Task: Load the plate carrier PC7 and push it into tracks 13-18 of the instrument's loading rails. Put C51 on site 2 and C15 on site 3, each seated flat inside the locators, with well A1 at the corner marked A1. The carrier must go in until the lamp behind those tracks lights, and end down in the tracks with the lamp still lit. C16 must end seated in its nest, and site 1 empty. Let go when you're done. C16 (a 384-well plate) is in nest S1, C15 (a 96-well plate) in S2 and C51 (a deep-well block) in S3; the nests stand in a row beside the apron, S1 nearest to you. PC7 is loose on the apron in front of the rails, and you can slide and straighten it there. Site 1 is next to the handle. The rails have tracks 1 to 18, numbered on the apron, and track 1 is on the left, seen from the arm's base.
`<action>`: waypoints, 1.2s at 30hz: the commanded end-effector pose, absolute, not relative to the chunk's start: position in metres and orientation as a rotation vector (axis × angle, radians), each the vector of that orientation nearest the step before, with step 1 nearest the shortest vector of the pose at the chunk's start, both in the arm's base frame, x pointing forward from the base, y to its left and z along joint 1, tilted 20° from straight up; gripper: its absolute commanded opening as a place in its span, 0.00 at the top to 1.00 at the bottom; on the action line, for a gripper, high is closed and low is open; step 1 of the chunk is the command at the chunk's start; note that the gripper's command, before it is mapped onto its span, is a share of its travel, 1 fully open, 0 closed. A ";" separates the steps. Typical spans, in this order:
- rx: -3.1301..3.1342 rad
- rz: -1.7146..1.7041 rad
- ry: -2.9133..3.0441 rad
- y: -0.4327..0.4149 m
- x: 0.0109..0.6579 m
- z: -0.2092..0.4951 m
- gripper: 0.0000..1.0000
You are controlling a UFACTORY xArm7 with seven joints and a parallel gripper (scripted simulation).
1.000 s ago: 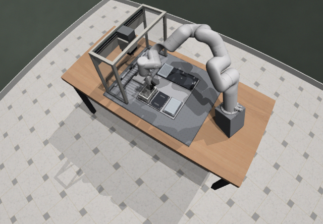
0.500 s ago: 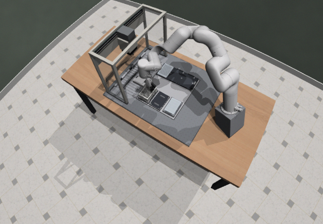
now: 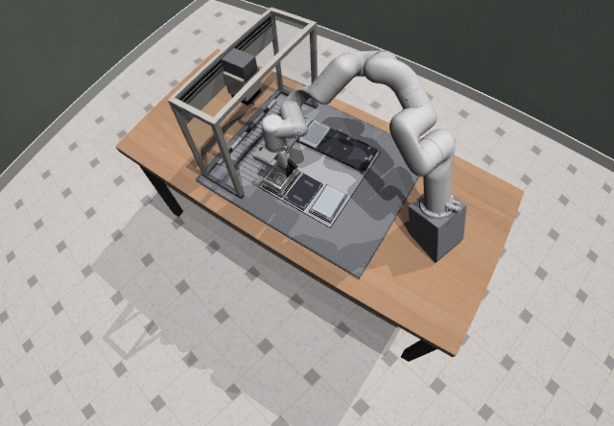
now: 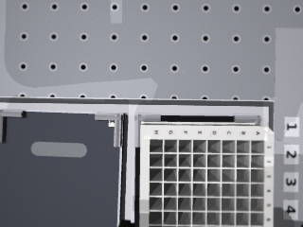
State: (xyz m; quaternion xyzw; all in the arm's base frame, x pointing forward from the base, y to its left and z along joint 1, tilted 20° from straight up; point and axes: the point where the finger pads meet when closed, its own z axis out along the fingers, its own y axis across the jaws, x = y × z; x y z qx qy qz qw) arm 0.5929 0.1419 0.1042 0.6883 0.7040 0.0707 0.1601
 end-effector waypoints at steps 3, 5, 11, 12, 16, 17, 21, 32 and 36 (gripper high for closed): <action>1.963 0.208 2.010 0.143 0.594 0.106 0.00; 1.963 0.208 2.010 0.143 0.594 0.106 0.00; 1.963 0.208 2.010 0.143 0.595 0.104 0.00; 1.963 0.208 2.010 0.143 0.595 0.103 0.00; 1.963 0.208 2.010 0.143 0.596 0.101 0.00; 1.963 0.208 2.010 0.142 0.596 0.100 0.00; 1.963 0.208 2.010 0.142 0.597 0.098 0.00; 1.963 0.208 2.010 0.141 0.599 0.092 0.00; 1.963 0.208 2.010 0.141 0.600 0.090 0.00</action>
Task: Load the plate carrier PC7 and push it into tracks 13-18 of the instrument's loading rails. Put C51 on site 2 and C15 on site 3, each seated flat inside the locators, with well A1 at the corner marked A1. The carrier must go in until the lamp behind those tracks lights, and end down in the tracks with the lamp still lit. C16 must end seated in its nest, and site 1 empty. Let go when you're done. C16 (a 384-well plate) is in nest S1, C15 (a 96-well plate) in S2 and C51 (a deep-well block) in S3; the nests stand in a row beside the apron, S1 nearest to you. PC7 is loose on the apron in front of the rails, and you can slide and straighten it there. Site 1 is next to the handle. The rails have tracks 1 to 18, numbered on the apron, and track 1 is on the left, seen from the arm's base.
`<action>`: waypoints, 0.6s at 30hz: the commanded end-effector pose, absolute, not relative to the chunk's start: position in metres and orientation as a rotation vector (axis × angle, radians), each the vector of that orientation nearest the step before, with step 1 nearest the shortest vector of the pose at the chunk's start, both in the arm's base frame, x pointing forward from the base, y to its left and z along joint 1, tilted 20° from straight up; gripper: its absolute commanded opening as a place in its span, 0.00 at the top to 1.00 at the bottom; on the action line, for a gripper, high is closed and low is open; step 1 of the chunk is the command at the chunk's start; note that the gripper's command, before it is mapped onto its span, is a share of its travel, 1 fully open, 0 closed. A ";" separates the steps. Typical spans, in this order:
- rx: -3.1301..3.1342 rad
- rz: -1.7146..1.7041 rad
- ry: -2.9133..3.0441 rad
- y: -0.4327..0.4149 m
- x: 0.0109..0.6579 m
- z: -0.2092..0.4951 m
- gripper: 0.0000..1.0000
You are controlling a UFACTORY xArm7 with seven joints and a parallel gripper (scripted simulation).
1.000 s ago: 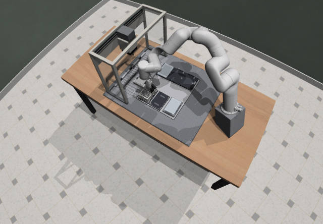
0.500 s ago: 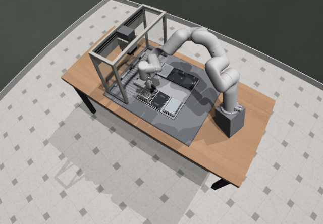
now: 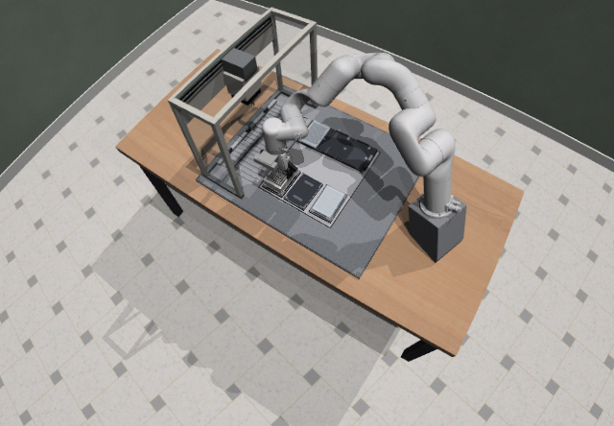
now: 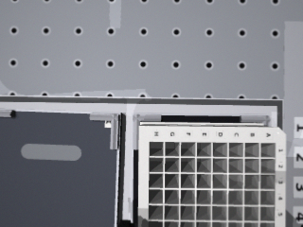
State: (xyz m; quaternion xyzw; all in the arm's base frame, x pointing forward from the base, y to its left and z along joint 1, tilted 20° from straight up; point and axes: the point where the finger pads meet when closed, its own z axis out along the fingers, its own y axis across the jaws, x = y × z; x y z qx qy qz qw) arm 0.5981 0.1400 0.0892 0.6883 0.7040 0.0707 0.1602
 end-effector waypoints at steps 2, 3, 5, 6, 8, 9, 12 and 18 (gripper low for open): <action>1.963 0.208 2.010 0.141 0.600 0.089 0.00; 1.963 0.208 2.010 0.141 0.600 0.089 0.00; 1.963 0.208 2.010 0.141 0.601 0.088 0.00; 1.963 0.208 2.010 0.141 0.601 0.087 0.00; 1.963 0.208 2.010 0.141 0.601 0.086 0.00; 1.963 0.208 2.010 0.141 0.601 0.085 0.00; 1.963 0.208 2.010 0.140 0.602 0.083 0.00; 1.963 0.208 2.010 0.140 0.603 0.080 0.00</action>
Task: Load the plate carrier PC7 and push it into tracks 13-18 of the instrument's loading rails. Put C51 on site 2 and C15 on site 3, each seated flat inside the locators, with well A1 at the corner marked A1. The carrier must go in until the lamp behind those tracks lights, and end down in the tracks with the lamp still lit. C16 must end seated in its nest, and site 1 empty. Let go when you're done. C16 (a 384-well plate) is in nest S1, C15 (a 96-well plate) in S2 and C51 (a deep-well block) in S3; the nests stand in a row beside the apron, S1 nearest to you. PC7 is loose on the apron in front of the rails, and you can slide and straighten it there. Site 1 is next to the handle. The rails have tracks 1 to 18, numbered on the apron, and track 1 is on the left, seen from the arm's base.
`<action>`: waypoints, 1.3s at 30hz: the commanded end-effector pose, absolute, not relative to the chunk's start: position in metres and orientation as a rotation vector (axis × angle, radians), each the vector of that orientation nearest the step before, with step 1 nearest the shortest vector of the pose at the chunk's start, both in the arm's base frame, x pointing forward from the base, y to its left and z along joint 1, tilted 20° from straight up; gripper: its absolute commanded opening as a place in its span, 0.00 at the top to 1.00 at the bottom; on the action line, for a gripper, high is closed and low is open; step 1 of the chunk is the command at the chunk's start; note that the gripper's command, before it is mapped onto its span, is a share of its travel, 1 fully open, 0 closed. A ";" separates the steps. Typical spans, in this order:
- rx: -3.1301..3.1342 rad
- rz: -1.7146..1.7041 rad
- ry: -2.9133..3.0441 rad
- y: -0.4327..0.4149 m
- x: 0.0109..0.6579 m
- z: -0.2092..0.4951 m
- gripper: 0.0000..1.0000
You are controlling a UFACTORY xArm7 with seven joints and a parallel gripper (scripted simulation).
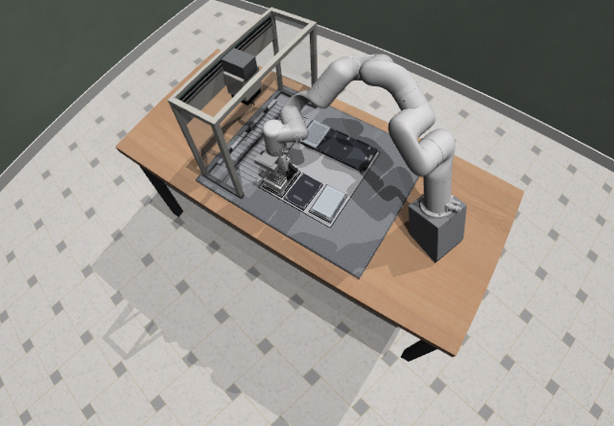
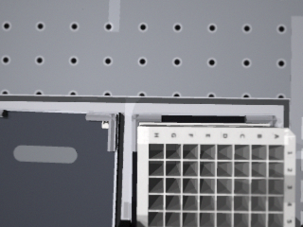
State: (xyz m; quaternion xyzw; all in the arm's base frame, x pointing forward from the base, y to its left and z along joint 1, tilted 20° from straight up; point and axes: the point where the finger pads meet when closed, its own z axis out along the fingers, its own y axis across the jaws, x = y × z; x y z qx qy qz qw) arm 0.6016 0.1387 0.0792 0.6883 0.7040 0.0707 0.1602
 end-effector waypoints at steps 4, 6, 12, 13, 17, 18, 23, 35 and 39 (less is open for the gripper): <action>1.963 0.208 2.010 0.140 0.604 0.078 0.00; 1.963 0.208 2.010 0.139 0.604 0.077 0.00; 1.963 0.208 2.010 0.139 0.606 0.073 0.00; 1.963 0.208 2.010 0.139 0.606 0.073 0.00; 1.963 0.208 2.010 0.139 0.607 0.070 0.00; 1.963 0.208 2.010 0.139 0.607 0.070 0.00; 1.963 0.208 2.010 0.138 0.608 0.068 0.00; 1.963 0.208 2.010 0.137 0.610 0.061 0.00; 1.963 0.208 2.010 0.137 0.610 0.060 0.00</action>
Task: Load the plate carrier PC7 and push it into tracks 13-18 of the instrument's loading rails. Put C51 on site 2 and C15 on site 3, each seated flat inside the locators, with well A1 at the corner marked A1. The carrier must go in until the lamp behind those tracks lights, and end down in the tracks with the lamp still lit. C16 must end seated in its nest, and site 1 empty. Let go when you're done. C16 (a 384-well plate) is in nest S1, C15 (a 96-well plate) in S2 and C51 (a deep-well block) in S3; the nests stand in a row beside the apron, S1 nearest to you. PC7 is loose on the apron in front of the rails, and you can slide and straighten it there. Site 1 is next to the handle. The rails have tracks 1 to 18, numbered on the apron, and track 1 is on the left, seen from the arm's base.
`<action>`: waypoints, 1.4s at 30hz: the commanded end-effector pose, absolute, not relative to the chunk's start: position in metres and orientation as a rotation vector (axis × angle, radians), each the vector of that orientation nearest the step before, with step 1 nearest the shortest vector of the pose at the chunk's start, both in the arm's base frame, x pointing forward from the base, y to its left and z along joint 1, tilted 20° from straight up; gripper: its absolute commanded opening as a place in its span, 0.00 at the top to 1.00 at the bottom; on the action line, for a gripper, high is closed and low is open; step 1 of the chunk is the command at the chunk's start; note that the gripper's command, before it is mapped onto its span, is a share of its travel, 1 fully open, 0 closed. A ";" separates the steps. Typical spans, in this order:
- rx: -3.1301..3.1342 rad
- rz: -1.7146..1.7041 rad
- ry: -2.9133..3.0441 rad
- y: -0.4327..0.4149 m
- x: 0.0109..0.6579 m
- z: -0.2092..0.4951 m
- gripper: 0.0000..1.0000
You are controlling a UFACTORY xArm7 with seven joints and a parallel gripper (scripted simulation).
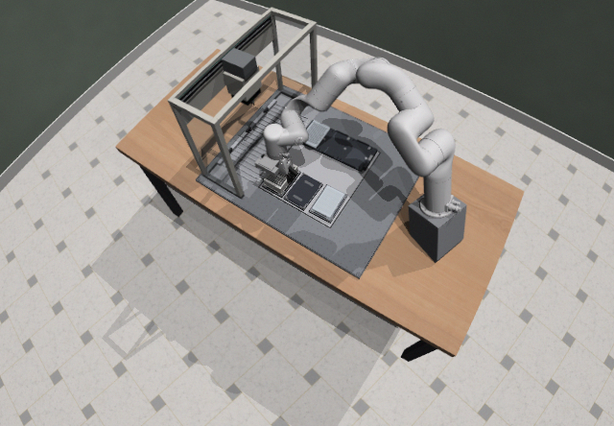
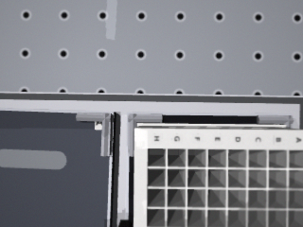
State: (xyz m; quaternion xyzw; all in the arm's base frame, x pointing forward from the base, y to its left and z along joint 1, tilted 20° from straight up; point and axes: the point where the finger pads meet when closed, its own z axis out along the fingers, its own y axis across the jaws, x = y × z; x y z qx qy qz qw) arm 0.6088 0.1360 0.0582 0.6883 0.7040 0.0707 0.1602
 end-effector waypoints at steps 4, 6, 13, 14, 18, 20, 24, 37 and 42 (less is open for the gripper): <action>1.963 0.208 2.010 0.137 0.610 0.060 0.00; 1.963 0.208 2.010 0.137 0.610 0.060 0.00; 1.963 0.209 2.010 0.137 0.610 0.060 0.00; 1.963 0.209 2.010 0.137 0.610 0.060 0.00; 1.963 0.208 2.010 0.137 0.610 0.060 1.00; 1.963 0.208 2.010 0.137 0.610 0.060 1.00; 1.963 0.208 2.010 0.137 0.610 0.060 1.00; 1.964 0.208 2.010 0.137 0.610 0.060 1.00; 1.964 0.208 2.010 0.137 0.610 0.060 1.00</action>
